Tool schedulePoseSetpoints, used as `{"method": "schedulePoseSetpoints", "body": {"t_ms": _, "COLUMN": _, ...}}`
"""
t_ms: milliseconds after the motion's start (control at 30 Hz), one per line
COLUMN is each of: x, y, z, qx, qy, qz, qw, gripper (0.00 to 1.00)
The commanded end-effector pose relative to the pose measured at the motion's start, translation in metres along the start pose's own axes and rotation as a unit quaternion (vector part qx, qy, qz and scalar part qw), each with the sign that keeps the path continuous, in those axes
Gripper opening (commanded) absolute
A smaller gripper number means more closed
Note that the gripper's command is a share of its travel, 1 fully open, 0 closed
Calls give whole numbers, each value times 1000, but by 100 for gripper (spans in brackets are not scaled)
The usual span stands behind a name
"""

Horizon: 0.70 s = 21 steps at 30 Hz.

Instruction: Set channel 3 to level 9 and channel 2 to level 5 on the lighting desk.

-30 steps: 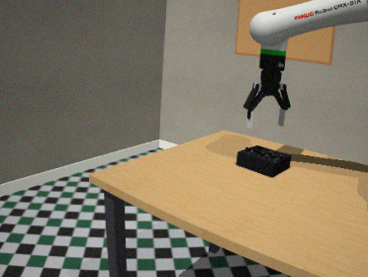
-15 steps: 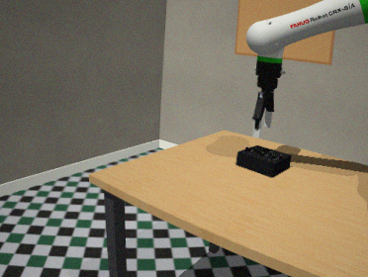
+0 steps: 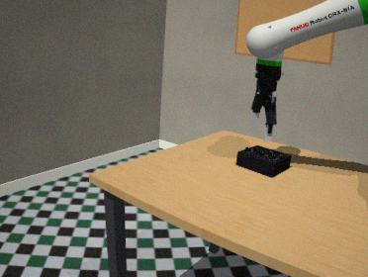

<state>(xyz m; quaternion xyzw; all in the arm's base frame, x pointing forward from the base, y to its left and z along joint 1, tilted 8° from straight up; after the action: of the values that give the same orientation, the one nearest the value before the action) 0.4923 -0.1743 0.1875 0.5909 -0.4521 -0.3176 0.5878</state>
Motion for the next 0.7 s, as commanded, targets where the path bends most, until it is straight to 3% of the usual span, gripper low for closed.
{"method": "schedulePoseSetpoints", "body": {"t_ms": 0, "x": 2, "y": 0, "z": 1, "qx": 10, "qy": 137, "qz": -19, "qw": 990, "gripper": 0}}
{"method": "schedulePoseSetpoints", "body": {"t_ms": 233, "x": 4, "y": 0, "z": 1, "qx": 20, "qy": 289, "qz": -36, "qw": 956, "gripper": 0}}
{"method": "schedulePoseSetpoints", "body": {"t_ms": 300, "x": 4, "y": 0, "z": 1, "qx": 20, "qy": 289, "qz": -36, "qw": 956, "gripper": 0}}
{"method": "schedulePoseSetpoints", "body": {"t_ms": 333, "x": 5, "y": 0, "z": 1, "qx": 24, "qy": 321, "qz": -45, "qw": 946, "gripper": 0}}
{"method": "schedulePoseSetpoints", "body": {"t_ms": 667, "x": 5, "y": 0, "z": 1, "qx": 24, "qy": 321, "qz": -45, "qw": 946, "gripper": 0}}
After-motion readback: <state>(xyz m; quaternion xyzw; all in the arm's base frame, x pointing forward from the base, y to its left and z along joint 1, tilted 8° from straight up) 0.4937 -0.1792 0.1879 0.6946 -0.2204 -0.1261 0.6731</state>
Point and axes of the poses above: the point where the finger pads meet when closed, its own y axis back along the fingers, its own x axis across the jaws, z = x × y, the point moved 5 cm from there along y, back along the fingers, and after that the axes turned 12 degrees about -y, right-handed, at the moved point
